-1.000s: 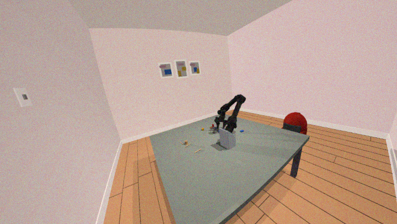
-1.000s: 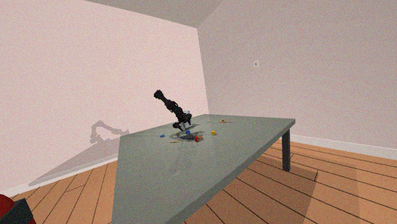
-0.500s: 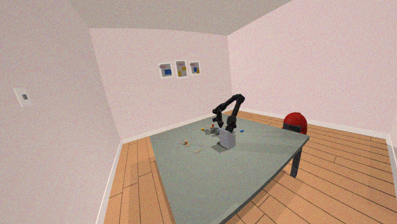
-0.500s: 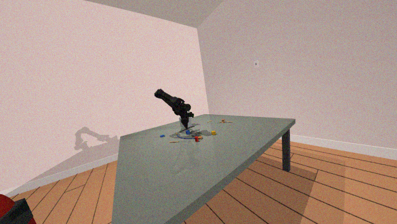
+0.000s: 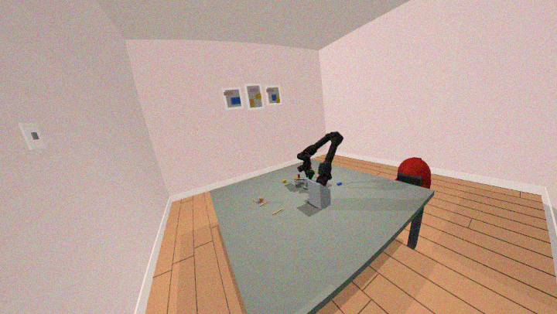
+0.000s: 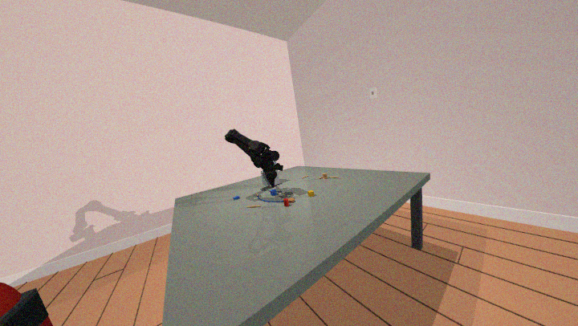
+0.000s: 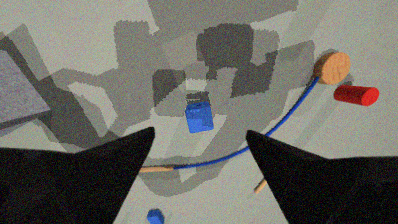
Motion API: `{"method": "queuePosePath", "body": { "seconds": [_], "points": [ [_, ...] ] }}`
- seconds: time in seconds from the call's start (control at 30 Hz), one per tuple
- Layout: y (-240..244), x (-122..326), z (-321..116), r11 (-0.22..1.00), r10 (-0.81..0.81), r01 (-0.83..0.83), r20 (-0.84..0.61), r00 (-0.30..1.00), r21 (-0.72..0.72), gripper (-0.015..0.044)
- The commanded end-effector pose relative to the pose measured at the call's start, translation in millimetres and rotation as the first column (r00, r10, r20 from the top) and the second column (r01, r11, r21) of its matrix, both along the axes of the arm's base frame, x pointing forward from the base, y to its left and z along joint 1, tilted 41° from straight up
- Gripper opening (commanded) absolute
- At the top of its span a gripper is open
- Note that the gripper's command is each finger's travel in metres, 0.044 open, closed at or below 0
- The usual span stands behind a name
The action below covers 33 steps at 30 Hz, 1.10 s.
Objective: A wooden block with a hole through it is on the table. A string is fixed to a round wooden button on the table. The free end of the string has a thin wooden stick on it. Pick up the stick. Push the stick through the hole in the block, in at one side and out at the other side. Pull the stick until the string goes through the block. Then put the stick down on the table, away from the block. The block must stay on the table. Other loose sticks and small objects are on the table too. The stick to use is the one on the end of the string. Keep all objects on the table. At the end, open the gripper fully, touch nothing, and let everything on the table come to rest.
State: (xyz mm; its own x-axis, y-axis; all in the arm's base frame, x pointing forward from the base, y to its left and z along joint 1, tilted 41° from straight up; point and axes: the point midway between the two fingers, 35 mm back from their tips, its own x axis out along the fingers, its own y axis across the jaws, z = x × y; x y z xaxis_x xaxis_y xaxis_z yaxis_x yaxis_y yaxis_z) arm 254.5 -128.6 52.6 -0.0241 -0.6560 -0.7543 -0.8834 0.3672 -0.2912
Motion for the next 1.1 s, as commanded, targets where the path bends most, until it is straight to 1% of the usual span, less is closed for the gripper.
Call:
{"method": "queuePosePath", "body": {
  "seconds": [0.0, 0.17, 0.2, 0.53, 0.83, 1.07],
  "points": [
    [0.0, 0.0, 0.0, 1.000, 0.000, 0.000, 0.000, 1.000, 0.000, 0.0387],
    [0.0, 0.0, 0.0, 1.000, 0.000, 0.000, 0.000, 1.000, 0.000, 0.0256],
    [0.0, 0.0, 0.0, 1.000, 0.000, 0.000, 0.000, 1.000, 0.000, 0.0240],
    [0.0, 0.0, 0.0, 1.000, 0.000, 0.000, 0.000, 1.000, 0.000, 0.0240],
    [0.0, 0.0, 0.0, 1.000, 0.000, 0.000, 0.000, 1.000, 0.000, 0.0003],
    [0.0, 0.0, 0.0, 1.000, 0.000, 0.000, 0.000, 1.000, 0.000, 0.0000]
  ]
}}
